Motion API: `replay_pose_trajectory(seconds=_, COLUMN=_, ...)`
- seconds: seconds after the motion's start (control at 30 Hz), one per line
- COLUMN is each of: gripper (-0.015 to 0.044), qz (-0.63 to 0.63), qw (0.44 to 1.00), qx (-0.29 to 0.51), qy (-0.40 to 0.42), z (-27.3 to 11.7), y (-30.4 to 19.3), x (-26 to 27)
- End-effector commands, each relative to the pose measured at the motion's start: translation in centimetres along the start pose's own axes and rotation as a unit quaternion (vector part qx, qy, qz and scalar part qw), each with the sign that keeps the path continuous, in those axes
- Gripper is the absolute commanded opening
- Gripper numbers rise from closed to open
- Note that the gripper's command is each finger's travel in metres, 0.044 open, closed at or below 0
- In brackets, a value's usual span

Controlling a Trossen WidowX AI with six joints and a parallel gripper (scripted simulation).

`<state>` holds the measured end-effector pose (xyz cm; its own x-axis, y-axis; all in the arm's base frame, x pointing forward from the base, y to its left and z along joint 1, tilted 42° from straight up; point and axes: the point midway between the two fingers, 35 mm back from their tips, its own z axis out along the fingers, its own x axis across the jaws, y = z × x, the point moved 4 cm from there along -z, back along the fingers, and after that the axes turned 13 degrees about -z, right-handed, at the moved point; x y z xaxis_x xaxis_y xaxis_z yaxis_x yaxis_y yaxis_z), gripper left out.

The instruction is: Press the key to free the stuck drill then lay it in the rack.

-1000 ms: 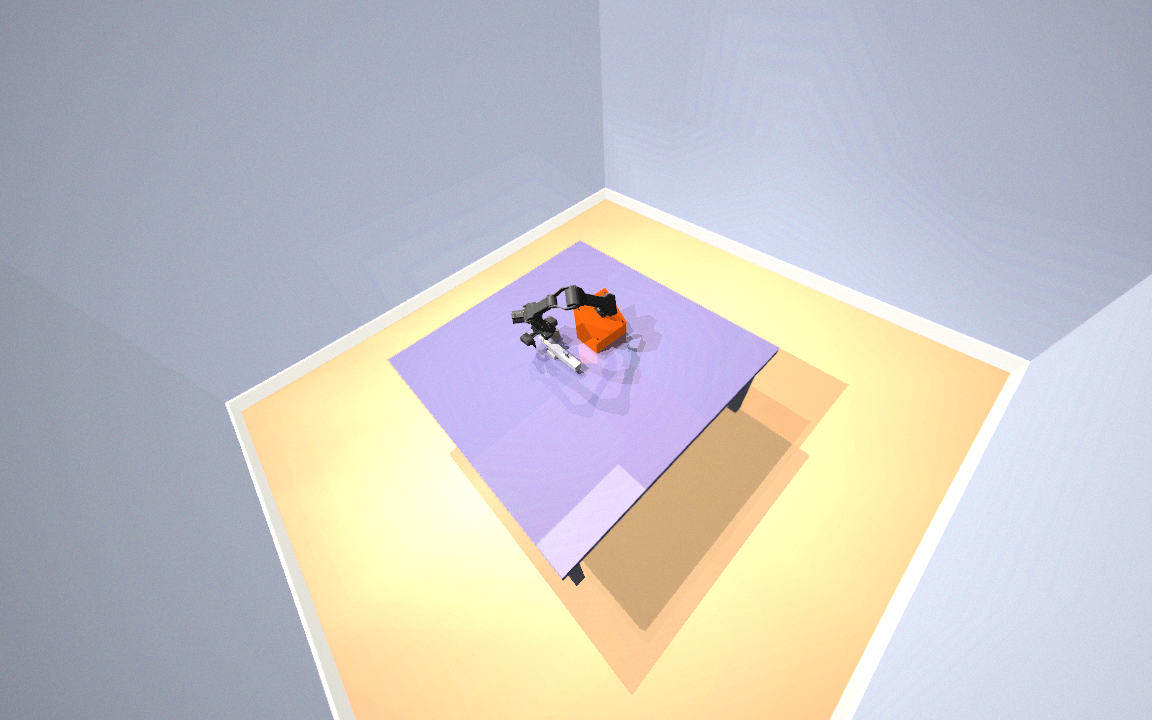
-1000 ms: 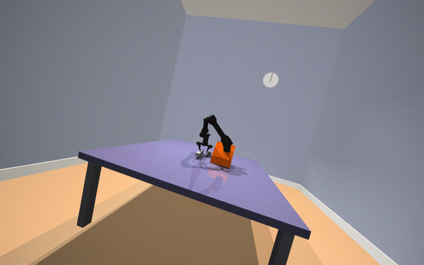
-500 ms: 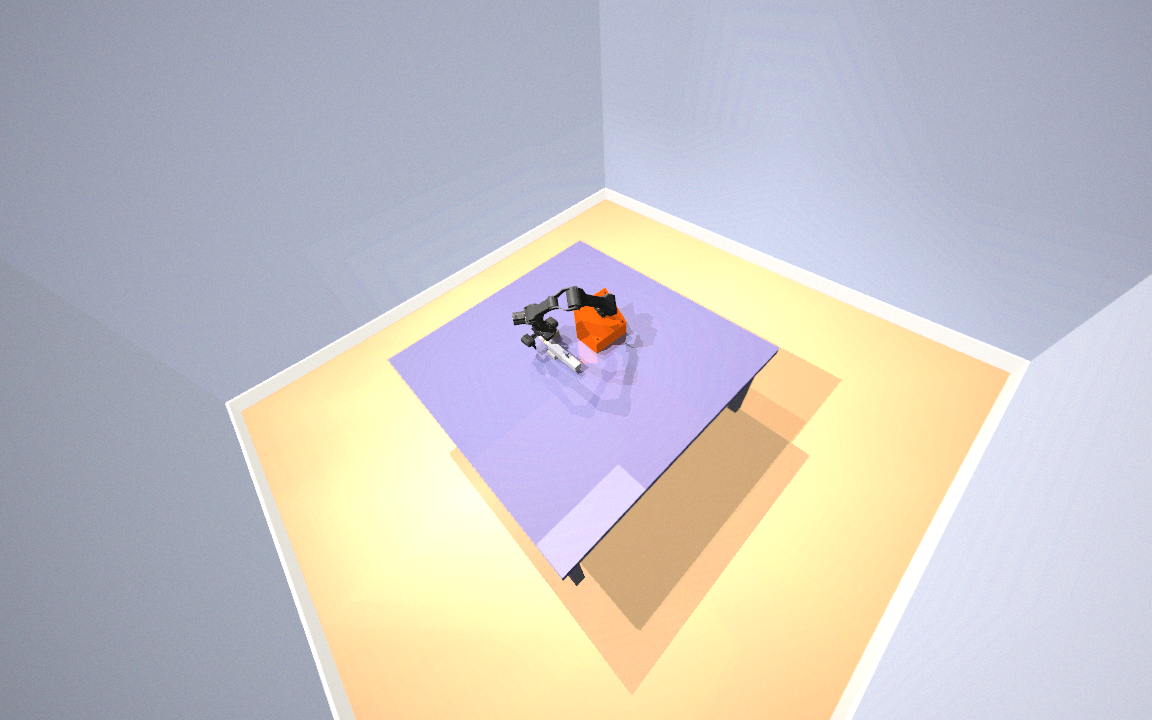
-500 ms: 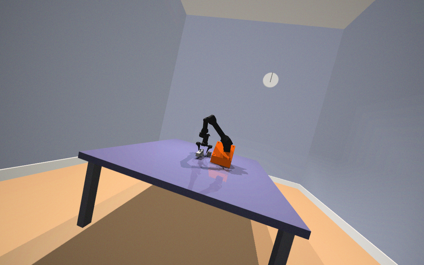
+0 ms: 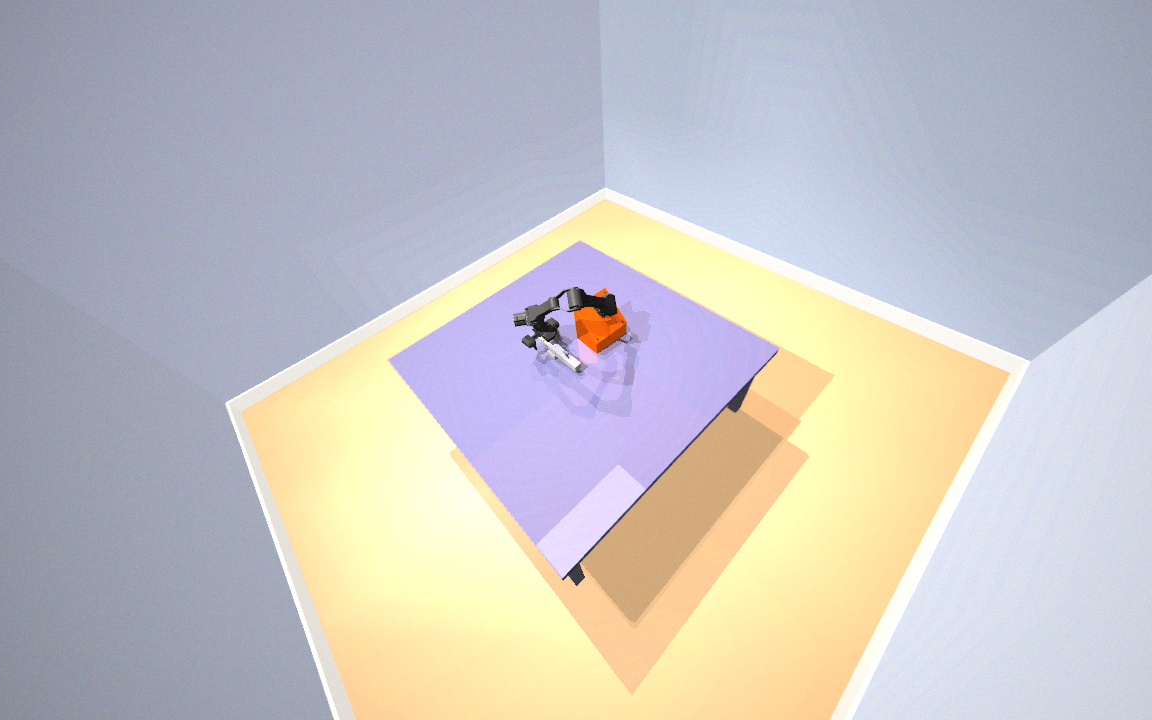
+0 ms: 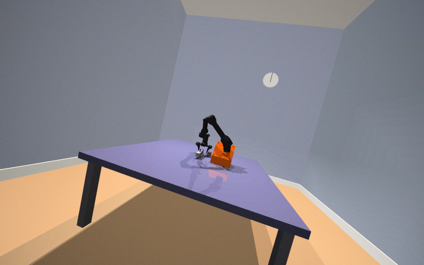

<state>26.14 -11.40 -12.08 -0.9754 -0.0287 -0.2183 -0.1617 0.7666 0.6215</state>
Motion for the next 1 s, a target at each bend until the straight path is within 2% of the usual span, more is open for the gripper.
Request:
replay_pose_trajectory(seconds=0.0, gripper=0.0440, qz=0.003, qw=1.000, qx=-0.002, qy=0.000, z=0.14, y=0.26, x=0.11)
replay_pose_trajectory(seconds=0.13, gripper=0.0440, qz=0.003, qw=1.000, qx=-0.002, qy=0.000, z=0.20, y=0.38, x=0.14)
replay_pose_trajectory(seconds=0.63, gripper=0.0046, qz=0.000, qw=1.000, qx=0.000, qy=0.000, z=0.08, y=0.16, x=0.01)
replay_pose_trajectory(seconds=0.87, gripper=0.0000, qz=0.000, qw=1.000, qx=0.000, qy=0.000, z=0.08, y=0.16, x=0.01)
replay_pose_trajectory(seconds=0.97, gripper=0.0000, qz=0.003, qw=1.000, qx=-0.002, qy=0.000, z=-0.08, y=0.20, x=0.16)
